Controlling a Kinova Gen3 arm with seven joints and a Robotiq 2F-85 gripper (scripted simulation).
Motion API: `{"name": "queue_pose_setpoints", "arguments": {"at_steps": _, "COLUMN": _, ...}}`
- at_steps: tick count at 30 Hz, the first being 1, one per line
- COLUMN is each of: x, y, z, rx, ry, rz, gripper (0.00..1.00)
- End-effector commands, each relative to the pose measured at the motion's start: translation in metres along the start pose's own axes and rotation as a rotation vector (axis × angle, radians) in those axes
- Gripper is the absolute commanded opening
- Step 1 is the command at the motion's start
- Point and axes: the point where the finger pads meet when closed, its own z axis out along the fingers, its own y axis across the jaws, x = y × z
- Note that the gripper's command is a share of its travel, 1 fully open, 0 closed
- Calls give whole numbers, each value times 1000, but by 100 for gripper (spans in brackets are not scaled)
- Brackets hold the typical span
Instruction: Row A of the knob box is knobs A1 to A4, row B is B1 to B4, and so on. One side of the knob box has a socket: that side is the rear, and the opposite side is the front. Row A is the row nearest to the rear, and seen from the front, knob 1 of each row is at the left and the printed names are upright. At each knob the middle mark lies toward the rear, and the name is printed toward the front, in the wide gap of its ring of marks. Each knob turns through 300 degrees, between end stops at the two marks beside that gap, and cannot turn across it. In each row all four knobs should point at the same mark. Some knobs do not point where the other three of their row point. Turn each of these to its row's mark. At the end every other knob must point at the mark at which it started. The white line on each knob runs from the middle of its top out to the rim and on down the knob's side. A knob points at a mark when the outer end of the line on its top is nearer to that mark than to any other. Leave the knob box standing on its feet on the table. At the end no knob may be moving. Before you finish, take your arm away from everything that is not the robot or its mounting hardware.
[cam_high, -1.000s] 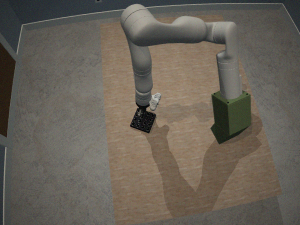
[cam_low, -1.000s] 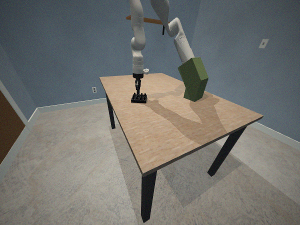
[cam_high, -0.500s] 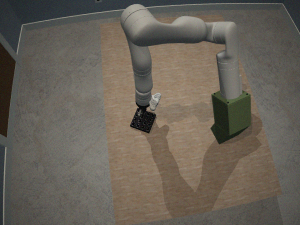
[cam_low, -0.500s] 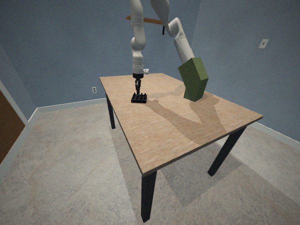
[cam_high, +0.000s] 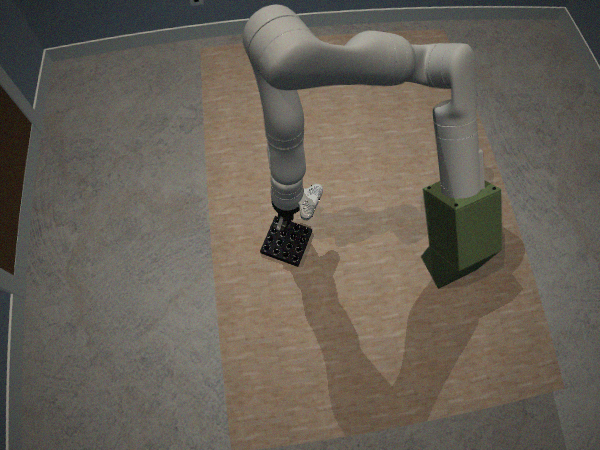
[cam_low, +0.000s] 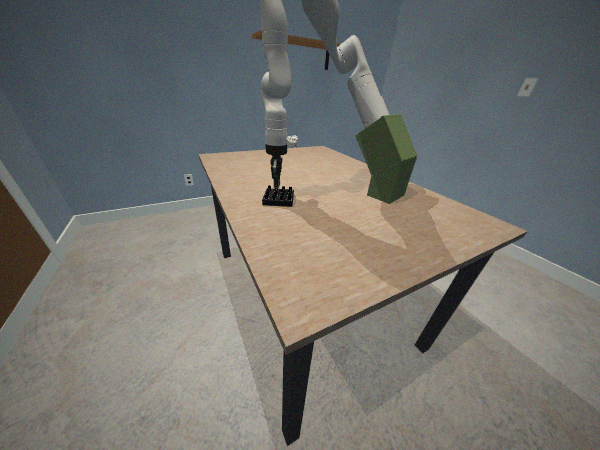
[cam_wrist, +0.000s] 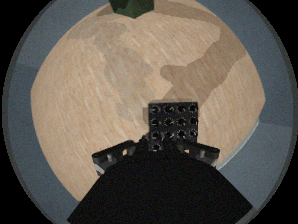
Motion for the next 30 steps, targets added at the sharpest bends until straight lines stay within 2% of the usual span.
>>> {"name": "queue_pose_setpoints", "arguments": {"at_steps": 1, "x": -1, "y": 3, "z": -9, "rx": -6, "ry": -4, "rz": -2, "gripper": 19}}
{"name": "queue_pose_setpoints", "arguments": {"at_steps": 11, "x": -1, "y": 3, "z": -31, "rx": -6, "ry": -4, "rz": -2, "gripper": 19}}
{"name": "queue_pose_setpoints", "arguments": {"at_steps": 30, "x": -1, "y": 3, "z": -33, "rx": -6, "ry": -4, "rz": -3, "gripper": 19}}
